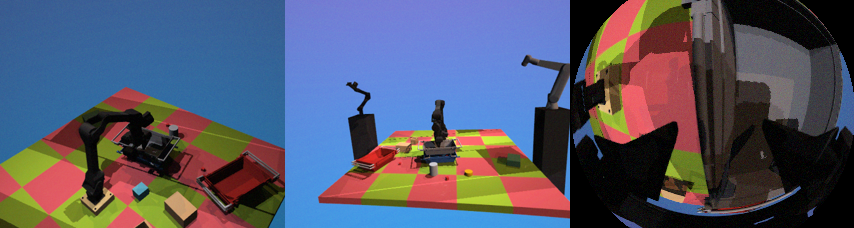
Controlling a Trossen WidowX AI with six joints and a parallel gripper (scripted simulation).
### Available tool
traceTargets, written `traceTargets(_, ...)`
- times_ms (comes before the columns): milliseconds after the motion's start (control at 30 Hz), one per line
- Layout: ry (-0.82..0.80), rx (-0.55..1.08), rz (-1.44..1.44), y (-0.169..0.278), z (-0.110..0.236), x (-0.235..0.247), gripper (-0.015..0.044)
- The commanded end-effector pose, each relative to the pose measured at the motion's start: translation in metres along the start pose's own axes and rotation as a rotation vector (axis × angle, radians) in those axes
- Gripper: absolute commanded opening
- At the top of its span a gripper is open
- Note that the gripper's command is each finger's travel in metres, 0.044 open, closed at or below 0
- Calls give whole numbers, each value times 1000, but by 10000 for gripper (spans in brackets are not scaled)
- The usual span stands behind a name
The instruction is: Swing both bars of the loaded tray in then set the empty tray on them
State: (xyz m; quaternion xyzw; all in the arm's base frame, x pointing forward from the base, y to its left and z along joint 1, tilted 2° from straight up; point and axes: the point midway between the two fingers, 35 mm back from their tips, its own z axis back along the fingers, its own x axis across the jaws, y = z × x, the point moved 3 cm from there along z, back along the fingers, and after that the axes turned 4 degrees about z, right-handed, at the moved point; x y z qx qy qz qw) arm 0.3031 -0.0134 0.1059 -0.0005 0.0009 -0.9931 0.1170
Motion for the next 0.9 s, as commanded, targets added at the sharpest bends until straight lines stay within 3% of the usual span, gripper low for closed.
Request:
traceTargets(0, 0, 0, 0, 0, 0, 0, 440)
traceTargets(267, 0, 0, 0, 0, 8, -2, 440)
traceTargets(867, 3, 4, 3, 0, 102, -1, 440)
